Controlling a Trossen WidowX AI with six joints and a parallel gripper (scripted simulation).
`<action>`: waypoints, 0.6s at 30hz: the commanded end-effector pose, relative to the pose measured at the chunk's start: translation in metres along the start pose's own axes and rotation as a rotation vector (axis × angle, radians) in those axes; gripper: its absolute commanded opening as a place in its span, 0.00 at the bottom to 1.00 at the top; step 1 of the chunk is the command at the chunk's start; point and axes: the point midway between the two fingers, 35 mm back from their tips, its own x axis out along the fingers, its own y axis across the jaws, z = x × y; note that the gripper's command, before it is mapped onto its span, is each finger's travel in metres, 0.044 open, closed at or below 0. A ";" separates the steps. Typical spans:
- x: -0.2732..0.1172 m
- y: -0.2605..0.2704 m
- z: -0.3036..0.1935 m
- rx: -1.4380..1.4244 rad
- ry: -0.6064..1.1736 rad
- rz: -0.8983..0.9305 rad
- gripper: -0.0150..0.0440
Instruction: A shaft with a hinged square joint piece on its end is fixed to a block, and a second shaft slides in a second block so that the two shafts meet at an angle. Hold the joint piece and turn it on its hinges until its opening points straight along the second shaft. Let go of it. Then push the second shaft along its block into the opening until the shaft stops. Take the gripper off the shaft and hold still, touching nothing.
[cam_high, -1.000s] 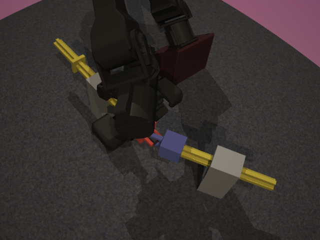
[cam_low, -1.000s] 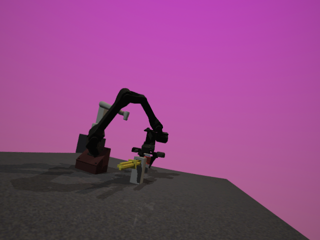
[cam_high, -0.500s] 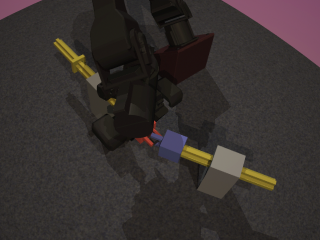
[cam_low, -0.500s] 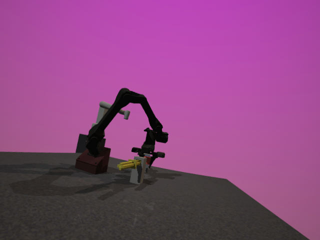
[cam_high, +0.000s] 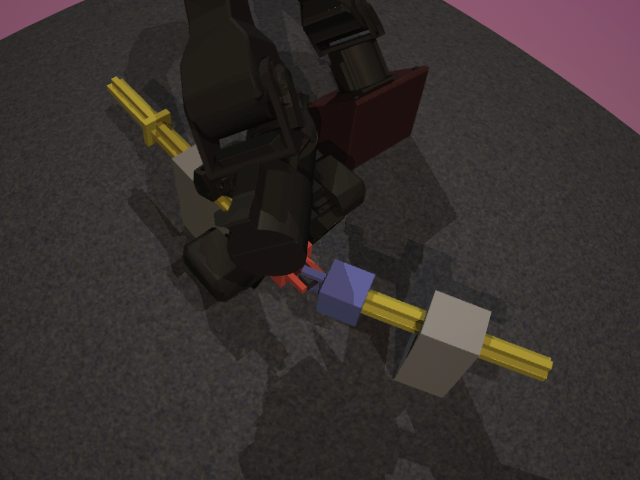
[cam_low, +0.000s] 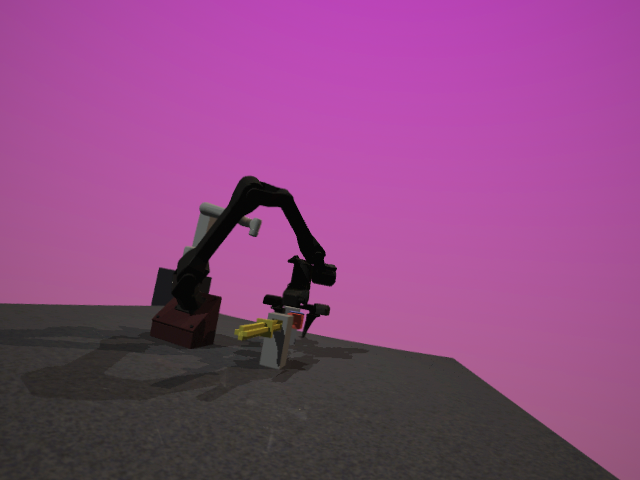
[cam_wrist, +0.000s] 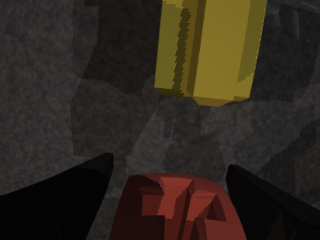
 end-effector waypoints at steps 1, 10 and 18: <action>0.000 0.000 0.000 0.000 0.000 0.000 0.95; 0.000 0.000 0.000 0.000 0.000 0.000 1.00; -0.017 0.000 -0.003 -0.003 -0.106 -0.005 1.00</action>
